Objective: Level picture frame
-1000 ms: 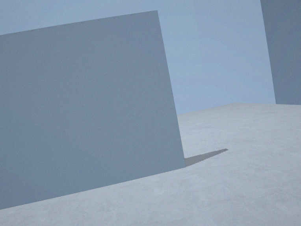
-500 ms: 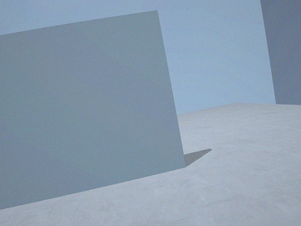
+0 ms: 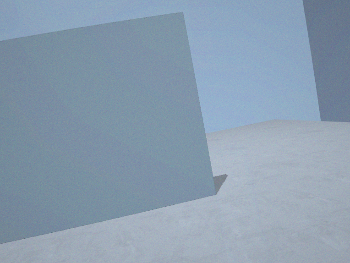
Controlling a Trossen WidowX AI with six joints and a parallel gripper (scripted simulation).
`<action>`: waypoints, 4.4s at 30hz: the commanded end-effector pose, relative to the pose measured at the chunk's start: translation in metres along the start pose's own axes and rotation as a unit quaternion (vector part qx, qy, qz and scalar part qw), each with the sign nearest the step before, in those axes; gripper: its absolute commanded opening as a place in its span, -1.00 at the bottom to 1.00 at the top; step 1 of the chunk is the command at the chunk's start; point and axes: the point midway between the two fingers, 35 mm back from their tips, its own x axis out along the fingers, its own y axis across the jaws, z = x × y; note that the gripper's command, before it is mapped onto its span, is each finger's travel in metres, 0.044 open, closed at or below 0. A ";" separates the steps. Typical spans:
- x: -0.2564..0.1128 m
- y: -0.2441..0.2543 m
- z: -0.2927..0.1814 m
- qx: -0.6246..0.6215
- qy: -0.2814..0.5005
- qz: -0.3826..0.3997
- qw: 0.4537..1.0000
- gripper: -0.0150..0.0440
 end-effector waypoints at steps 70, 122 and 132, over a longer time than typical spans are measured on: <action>-0.182 0.036 0.019 0.127 0.004 0.001 0.992 0.39; -0.183 0.036 0.018 0.128 0.004 0.001 0.992 0.39; -0.183 0.036 0.018 0.128 0.004 0.001 0.992 0.39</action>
